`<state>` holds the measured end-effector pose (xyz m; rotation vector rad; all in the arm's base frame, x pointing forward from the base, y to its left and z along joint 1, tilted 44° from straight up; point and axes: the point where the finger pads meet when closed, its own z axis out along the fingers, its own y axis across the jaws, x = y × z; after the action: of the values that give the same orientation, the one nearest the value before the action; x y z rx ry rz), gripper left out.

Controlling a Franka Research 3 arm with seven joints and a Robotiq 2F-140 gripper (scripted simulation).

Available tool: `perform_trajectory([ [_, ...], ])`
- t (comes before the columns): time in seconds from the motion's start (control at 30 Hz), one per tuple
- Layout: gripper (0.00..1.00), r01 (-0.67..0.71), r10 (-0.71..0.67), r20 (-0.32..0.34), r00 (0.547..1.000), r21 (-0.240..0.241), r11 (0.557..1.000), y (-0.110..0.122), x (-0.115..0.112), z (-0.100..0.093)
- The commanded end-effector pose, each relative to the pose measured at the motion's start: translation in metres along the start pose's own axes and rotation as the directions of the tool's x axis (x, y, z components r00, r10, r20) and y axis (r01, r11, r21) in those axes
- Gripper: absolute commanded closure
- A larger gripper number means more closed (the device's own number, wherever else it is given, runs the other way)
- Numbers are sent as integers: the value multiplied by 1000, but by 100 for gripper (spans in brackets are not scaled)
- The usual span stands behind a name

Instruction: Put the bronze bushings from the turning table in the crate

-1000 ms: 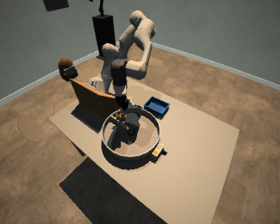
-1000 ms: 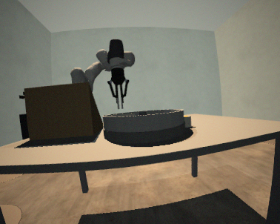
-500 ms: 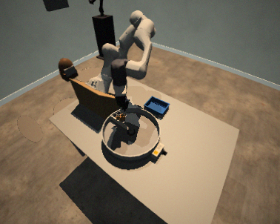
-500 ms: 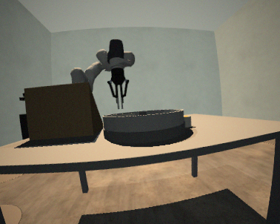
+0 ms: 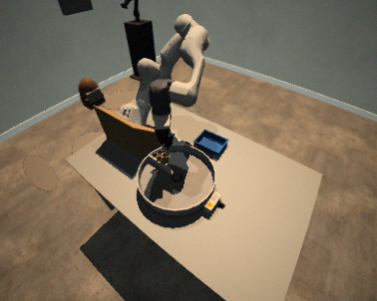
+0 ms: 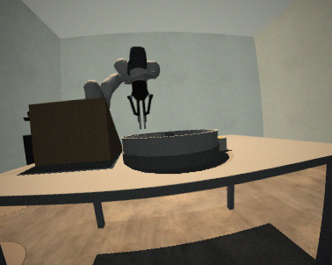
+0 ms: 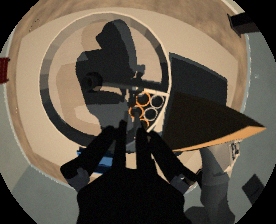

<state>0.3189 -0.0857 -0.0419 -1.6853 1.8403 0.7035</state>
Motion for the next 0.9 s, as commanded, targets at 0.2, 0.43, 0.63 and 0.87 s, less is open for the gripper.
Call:
perform_trajectory([
  [0.2, 90, 3, -3, -3, 1000, 0, 1000, 1, 1, 1],
  [0.43, 90, 3, -3, -3, 1000, 0, 1000, 1, 2, 21],
  [0.63, 90, 3, -3, -3, 1000, 0, 1000, 1, 2, 21],
  [0.87, 90, 3, -3, -3, 1000, 0, 1000, 1, 2, 21],
])
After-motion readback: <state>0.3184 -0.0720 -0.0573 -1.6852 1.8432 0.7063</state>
